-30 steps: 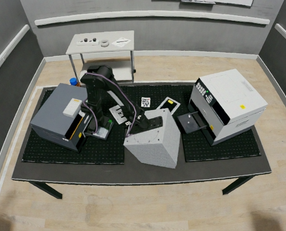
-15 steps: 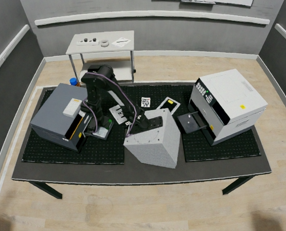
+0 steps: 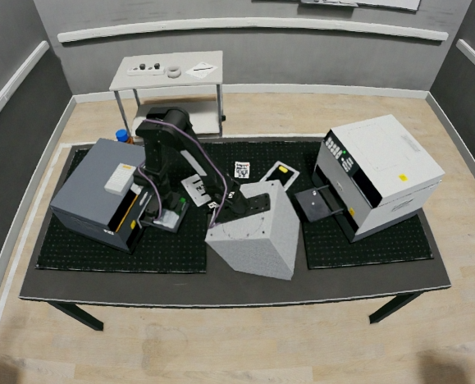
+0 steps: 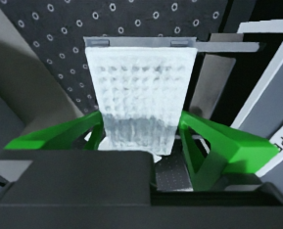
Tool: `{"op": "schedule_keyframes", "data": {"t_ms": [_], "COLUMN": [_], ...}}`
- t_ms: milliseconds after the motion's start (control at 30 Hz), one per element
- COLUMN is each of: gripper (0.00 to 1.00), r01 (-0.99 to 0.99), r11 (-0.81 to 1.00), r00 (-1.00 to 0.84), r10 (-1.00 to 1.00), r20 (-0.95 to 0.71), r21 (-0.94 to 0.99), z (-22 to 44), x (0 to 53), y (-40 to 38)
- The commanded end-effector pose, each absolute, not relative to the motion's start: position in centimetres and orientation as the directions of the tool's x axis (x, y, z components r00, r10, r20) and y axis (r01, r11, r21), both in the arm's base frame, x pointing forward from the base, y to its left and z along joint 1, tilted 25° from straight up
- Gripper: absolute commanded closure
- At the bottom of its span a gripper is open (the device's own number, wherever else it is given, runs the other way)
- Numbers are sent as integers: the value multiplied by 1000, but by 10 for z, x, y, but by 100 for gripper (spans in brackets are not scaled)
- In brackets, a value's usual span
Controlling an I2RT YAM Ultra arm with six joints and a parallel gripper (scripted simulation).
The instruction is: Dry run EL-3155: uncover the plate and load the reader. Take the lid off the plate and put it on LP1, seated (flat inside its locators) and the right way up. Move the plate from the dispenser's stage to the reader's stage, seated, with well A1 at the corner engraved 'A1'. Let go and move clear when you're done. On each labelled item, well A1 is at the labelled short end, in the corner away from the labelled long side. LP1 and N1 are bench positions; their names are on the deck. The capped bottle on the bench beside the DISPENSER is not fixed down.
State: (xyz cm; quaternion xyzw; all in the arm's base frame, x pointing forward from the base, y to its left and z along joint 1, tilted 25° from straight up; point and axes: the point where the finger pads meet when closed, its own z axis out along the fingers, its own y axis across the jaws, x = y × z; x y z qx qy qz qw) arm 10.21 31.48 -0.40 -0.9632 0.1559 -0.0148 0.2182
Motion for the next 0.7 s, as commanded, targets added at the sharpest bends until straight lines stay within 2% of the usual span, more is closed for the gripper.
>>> {"op": "schedule_keyframes", "data": {"t_ms": [0,667], "gripper": [14,14], "r01": [-291,-282], "r11": [-866,-866], "r00": [953,956], "r10": [-298,-292], "r20": [-46,-39], "r21": [-406,-413], "z": [-5,2], "x": [96,96], "y": [304,304]}}
